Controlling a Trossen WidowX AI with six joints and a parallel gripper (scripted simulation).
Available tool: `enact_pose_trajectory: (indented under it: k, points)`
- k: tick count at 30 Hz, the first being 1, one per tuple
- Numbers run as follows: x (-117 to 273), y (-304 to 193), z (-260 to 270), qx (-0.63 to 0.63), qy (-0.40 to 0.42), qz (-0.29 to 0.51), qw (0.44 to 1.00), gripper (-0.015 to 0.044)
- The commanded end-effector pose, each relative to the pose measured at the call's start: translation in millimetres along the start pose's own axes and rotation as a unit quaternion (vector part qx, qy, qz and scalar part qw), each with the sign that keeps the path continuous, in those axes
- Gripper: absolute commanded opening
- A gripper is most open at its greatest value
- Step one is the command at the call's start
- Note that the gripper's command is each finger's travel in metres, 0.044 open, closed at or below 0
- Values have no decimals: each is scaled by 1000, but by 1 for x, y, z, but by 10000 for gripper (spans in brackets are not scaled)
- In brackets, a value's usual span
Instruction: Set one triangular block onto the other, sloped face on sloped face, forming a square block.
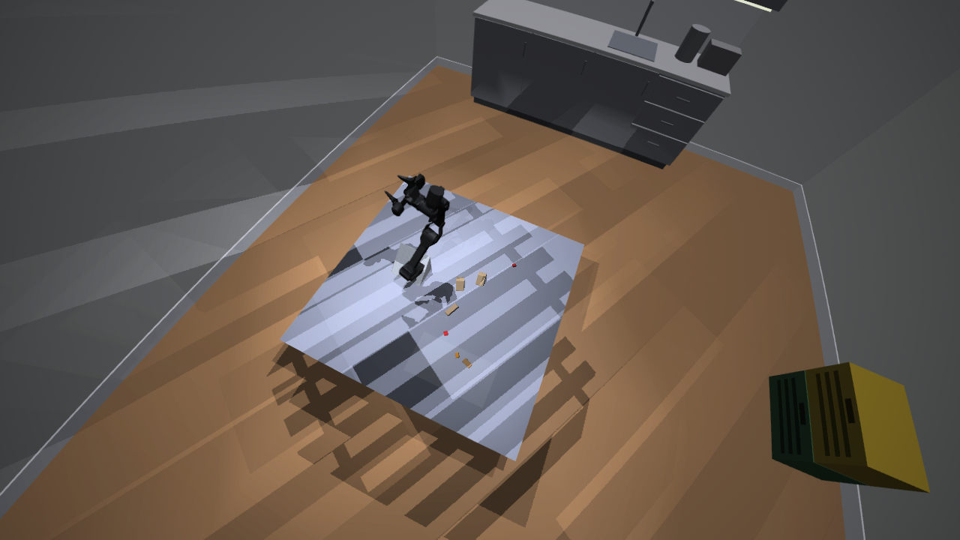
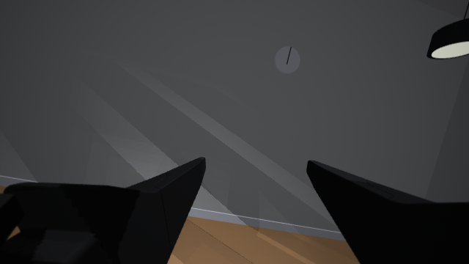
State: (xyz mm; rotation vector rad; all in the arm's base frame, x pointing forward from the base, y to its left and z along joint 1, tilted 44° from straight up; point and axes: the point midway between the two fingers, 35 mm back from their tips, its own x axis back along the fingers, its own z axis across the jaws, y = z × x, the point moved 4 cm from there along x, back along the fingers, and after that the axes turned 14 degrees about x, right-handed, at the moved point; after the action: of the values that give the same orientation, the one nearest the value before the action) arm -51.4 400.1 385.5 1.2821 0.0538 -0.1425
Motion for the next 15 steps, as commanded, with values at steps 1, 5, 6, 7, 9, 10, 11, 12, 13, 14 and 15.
enact_pose_trajectory:
  k: [1, 5, 6, 7, 9, 10, 11, 12, 13, 14, 15]
  points:
    - [-1, 0, 1, 0, 1, 0, 1000, 426]
    - [-17, 11, 24, 3, 33, -3, 999, 440]
    - [-23, 16, 35, 4, 47, -5, 999, 440]
    - [-30, 21, 48, 5, 64, -6, 998, 440]
    - [-43, 29, 73, 7, 96, -7, 995, 440]
    - [-49, 33, 86, 8, 113, -7, 994, 440]
    - [-47, 36, 91, 4, 118, -12, 993, 440]
    - [-45, 41, 98, -2, 126, -20, 992, 440]
    - [-45, 46, 108, -6, 137, -26, 990, 440]
    - [-51, 49, 123, -3, 156, -23, 988, 440]
    - [-57, 52, 139, -1, 175, -20, 984, 440]
